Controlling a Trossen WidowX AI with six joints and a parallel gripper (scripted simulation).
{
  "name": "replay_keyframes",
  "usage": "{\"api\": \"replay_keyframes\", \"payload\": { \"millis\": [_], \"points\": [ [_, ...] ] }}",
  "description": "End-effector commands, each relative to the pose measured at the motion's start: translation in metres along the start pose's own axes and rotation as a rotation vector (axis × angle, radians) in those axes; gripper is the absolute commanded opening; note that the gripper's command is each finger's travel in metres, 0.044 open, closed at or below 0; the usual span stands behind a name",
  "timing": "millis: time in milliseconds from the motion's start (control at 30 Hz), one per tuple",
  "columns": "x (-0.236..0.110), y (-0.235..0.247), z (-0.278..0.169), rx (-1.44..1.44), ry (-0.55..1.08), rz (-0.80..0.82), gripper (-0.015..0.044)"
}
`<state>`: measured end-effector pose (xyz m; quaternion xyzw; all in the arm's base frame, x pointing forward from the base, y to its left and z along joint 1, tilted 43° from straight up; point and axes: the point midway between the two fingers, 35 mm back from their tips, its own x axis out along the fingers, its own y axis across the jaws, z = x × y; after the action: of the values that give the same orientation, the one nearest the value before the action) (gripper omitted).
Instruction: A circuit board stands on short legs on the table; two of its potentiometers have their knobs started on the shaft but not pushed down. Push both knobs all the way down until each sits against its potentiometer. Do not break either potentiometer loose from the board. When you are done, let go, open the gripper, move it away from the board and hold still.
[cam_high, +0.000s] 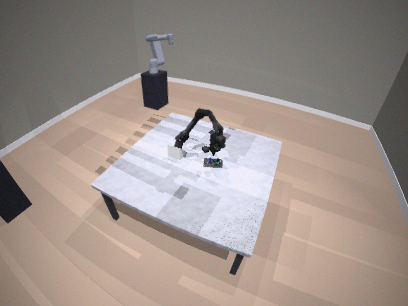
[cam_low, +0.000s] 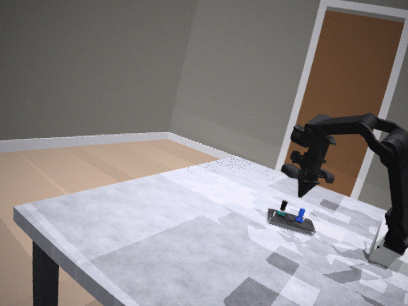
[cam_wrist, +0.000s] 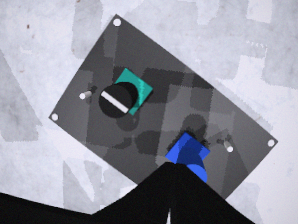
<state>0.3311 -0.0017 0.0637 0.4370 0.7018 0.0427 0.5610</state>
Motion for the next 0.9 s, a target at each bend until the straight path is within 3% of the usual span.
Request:
{"api": "replay_keyframes", "payload": {
  "millis": [0, 867],
  "points": [
    [-0.003, 0.004, 0.003, 0.142, -0.001, 0.001, 0.0],
    [-0.009, 0.017, 0.013, 1.041, 0.019, -0.014, 0.0]
  ]
}}
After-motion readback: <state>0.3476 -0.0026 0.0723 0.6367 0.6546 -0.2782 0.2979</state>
